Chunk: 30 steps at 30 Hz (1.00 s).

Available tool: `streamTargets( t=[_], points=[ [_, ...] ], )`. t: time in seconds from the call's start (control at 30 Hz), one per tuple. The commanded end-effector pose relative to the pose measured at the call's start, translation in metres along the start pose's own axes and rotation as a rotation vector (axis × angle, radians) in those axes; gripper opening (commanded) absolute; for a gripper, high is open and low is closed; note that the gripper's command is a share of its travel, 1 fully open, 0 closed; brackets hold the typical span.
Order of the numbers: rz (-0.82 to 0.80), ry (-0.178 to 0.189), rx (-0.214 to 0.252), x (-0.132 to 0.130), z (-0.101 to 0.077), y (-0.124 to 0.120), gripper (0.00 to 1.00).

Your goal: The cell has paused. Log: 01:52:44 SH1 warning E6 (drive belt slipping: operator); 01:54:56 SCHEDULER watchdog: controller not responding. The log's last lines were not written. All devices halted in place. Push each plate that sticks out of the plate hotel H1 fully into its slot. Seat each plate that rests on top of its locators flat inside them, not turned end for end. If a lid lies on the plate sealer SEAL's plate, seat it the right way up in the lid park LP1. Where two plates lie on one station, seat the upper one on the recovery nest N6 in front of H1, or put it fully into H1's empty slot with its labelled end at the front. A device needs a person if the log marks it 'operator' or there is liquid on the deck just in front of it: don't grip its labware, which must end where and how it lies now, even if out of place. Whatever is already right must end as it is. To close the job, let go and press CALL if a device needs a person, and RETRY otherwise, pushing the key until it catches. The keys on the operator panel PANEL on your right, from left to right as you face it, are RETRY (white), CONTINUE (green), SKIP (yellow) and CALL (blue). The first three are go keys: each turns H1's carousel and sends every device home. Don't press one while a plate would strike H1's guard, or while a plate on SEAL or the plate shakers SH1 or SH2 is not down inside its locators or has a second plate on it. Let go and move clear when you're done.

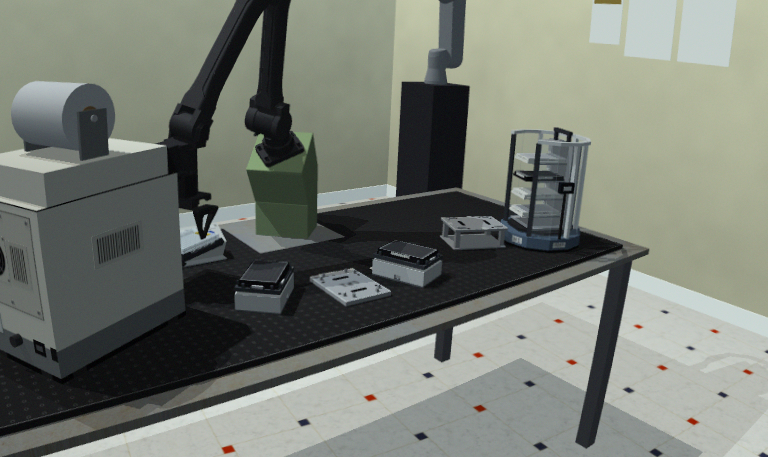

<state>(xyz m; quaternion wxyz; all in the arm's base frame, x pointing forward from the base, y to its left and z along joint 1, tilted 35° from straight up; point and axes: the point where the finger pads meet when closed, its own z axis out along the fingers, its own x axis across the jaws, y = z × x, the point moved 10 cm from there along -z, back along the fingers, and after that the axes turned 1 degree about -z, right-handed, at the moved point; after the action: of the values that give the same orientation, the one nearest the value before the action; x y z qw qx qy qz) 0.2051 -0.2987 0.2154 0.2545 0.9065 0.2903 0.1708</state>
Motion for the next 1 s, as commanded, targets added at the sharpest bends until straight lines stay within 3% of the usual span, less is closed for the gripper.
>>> streamTargets(
  t=[0.0, 0.97],
  points=[
    [0.009, 0.005, 0.017, 0.0025, 0.0147, -0.0046, 1.00],
    [0.011, 0.004, 0.017, 0.0024, 0.0192, -0.0047, 1.00]
  ],
)
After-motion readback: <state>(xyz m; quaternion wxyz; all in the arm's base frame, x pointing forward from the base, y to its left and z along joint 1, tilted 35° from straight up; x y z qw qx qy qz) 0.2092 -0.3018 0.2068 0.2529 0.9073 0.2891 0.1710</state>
